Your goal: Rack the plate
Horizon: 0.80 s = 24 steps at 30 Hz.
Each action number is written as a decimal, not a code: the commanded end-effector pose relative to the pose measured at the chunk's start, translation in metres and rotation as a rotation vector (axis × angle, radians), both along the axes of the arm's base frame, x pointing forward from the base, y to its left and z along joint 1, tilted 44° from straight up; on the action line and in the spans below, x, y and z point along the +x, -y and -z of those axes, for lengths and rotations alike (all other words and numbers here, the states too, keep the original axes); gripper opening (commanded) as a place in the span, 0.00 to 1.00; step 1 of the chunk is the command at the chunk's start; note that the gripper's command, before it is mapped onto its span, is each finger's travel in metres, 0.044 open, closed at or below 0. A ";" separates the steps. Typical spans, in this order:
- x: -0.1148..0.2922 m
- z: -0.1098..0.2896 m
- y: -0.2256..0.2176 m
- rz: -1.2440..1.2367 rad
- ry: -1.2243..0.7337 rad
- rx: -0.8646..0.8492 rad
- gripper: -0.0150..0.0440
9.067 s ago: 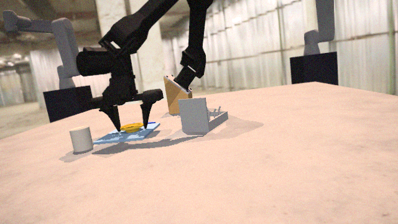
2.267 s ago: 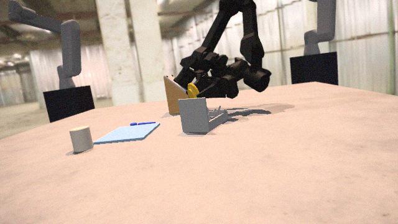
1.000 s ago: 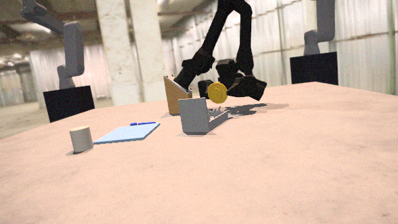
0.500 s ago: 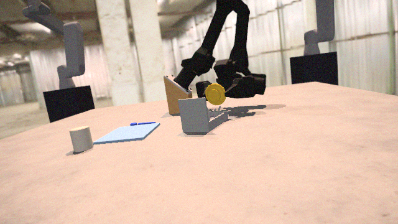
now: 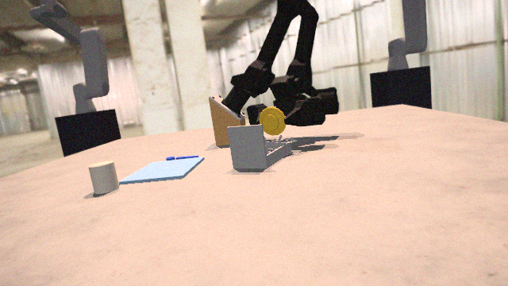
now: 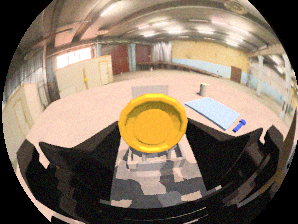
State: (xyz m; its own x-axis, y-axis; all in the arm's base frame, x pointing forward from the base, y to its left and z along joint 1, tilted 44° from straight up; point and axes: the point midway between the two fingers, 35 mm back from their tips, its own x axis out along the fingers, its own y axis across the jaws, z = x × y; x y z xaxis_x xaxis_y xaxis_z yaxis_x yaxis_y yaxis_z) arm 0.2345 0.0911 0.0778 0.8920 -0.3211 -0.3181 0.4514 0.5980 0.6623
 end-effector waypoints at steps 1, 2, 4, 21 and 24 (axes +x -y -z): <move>0.003 0.003 0.002 -0.002 -0.005 -0.006 0.25; 0.004 0.003 0.003 -0.002 -0.004 -0.005 0.25; 0.007 0.004 0.004 -0.001 -0.003 -0.003 0.25; 0.020 0.022 -0.002 0.005 0.008 0.010 0.25; 0.020 0.025 -0.004 0.005 0.009 0.011 0.25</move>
State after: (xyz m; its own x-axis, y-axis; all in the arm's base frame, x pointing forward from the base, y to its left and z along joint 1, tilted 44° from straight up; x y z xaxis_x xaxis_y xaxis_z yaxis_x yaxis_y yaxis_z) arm 0.2533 0.0922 0.0543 0.8917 -0.3172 -0.3228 0.4523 0.5993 0.6605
